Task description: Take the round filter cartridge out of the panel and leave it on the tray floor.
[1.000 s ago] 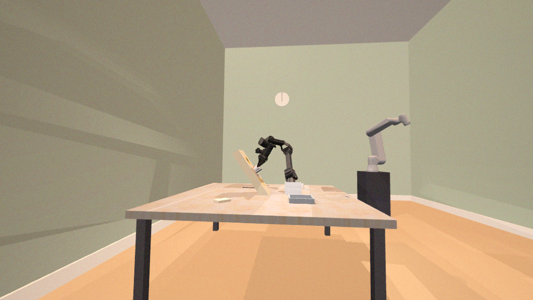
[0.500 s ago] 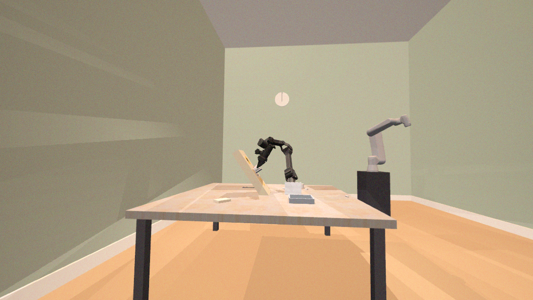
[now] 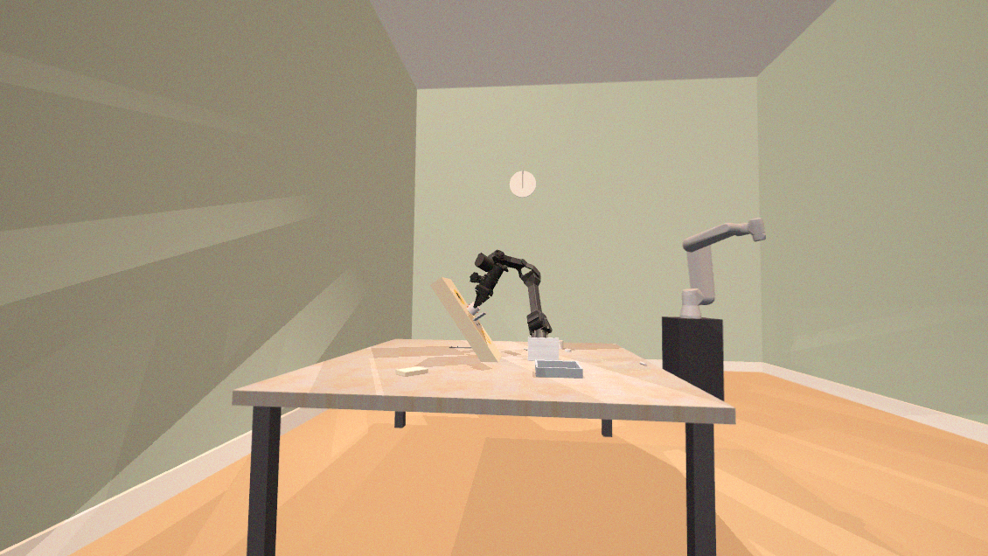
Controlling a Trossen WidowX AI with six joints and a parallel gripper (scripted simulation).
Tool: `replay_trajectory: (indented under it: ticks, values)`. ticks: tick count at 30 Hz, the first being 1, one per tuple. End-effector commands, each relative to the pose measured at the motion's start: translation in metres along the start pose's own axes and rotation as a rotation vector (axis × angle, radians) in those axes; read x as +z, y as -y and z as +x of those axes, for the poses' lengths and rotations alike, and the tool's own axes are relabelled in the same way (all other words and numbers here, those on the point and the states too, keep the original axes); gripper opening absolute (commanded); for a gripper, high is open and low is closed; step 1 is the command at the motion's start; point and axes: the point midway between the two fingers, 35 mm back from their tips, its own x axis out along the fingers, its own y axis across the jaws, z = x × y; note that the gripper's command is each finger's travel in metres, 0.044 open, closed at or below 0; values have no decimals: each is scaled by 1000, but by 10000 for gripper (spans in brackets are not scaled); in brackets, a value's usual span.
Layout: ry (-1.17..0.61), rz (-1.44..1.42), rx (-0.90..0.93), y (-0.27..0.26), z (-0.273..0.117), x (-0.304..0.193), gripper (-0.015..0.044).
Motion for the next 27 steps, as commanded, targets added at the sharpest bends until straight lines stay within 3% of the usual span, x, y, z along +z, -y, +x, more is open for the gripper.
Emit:
replay_trajectory:
  ticks: [1,15,27]
  values:
    - [12,-2,0,1,-7,7,0]
    - [79,-101,51,0,-90,9,0]
    - [46,-56,34,-40,-89,12,0]
